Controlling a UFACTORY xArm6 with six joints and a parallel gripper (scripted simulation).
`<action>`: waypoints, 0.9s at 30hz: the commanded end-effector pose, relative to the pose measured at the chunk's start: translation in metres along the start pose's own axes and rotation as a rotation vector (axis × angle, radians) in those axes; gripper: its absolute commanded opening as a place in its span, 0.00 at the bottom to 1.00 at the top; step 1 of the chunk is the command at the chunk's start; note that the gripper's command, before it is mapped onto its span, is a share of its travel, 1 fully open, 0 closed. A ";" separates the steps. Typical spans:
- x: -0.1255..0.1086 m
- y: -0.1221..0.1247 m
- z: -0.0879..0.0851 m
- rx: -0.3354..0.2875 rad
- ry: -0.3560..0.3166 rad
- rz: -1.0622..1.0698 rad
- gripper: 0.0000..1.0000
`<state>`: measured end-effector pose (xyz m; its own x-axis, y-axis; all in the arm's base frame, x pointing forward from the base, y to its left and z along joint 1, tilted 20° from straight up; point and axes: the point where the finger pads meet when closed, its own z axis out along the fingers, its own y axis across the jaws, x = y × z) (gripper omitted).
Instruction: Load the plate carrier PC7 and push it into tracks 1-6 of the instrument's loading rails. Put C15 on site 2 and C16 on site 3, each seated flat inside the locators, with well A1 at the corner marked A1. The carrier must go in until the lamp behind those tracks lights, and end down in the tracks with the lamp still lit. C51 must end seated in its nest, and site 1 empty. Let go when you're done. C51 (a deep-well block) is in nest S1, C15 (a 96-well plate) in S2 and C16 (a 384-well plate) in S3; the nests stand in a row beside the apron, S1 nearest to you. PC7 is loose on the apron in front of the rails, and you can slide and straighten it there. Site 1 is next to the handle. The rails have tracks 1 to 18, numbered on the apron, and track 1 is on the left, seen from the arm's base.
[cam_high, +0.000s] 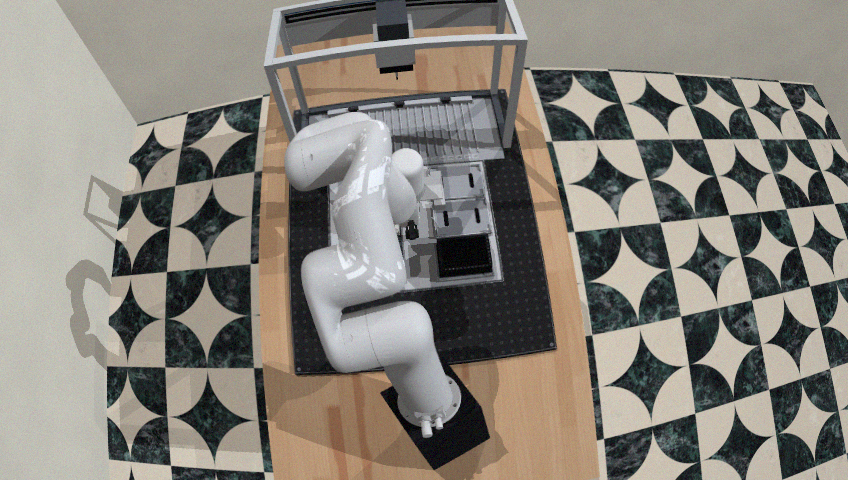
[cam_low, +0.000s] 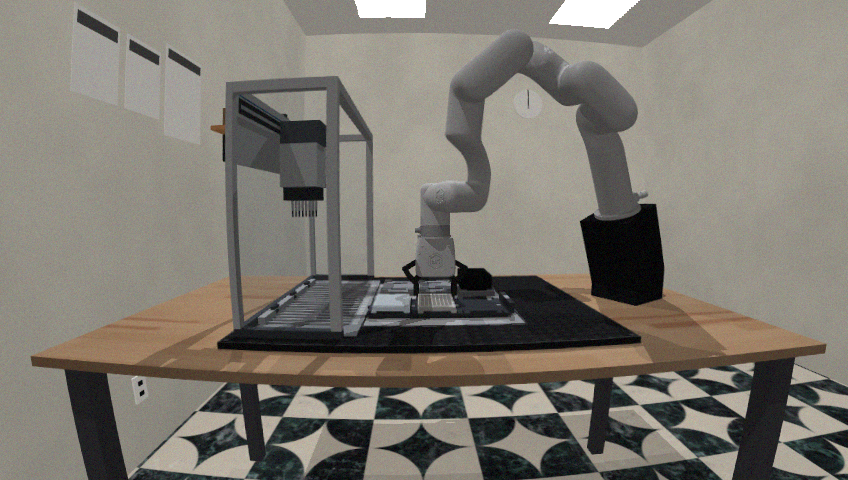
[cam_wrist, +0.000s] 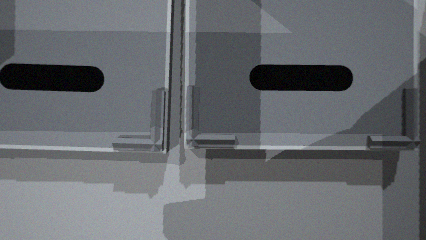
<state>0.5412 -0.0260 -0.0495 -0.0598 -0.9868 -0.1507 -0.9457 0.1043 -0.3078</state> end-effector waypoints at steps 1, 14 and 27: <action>-0.002 -0.001 -0.001 0.003 0.000 0.000 1.00; -0.008 -0.001 -0.001 0.003 0.000 0.000 1.00; -0.014 -0.001 -0.001 0.003 0.000 0.000 1.00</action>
<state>0.5418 -0.0149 -0.0478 -0.0606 -0.9868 -0.1505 -0.9456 0.1050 -0.3080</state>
